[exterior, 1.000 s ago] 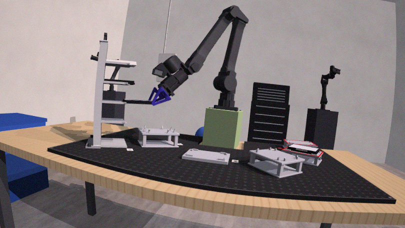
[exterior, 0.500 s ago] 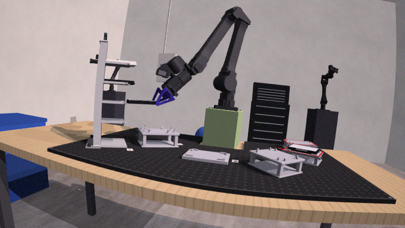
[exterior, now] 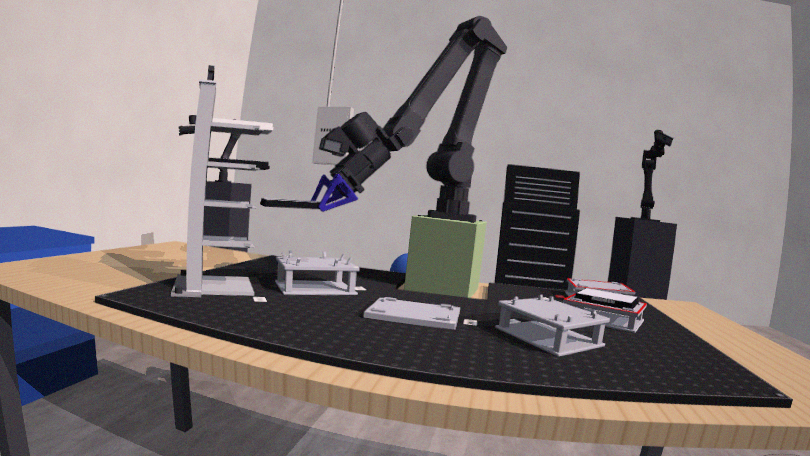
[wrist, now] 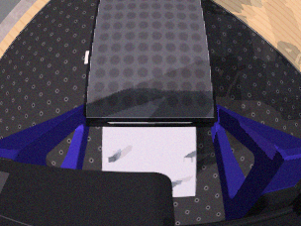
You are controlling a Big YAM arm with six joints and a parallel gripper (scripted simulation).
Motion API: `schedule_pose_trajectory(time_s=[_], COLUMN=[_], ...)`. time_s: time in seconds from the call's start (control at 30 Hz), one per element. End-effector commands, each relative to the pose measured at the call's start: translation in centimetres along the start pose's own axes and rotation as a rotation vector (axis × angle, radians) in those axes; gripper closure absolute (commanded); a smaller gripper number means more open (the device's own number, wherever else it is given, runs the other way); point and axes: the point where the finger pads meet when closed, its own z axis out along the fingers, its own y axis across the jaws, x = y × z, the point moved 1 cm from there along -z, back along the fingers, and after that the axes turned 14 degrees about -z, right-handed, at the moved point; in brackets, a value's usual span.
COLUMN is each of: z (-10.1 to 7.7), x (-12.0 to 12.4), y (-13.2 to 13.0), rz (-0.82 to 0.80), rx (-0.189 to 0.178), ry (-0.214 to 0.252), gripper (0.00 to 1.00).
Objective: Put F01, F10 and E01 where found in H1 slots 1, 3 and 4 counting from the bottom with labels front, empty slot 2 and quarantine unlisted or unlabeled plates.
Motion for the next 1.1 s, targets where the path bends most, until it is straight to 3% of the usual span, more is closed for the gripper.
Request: schedule_pose_trajectory(time_s=[0.0,0.77,0.8,0.87,0.9,1.07], z=[-0.6,-2.5,-2.5,-2.5,-2.0,-1.4], x=[-0.4,1.6,1.0,1.0,1.8,2.6], y=[0.2,0.7,0.6,0.6,0.8,0.9], rz=[0.008,0.009,0.01,0.01,0.008,0.009], rx=[0.0,0.001,0.005,0.005,0.0,0.001], ry=[-0.021,-0.017,-0.048,-0.048,-0.024,-0.023], gripper=[0.14,0.14,0.14,0.14,0.14,0.14])
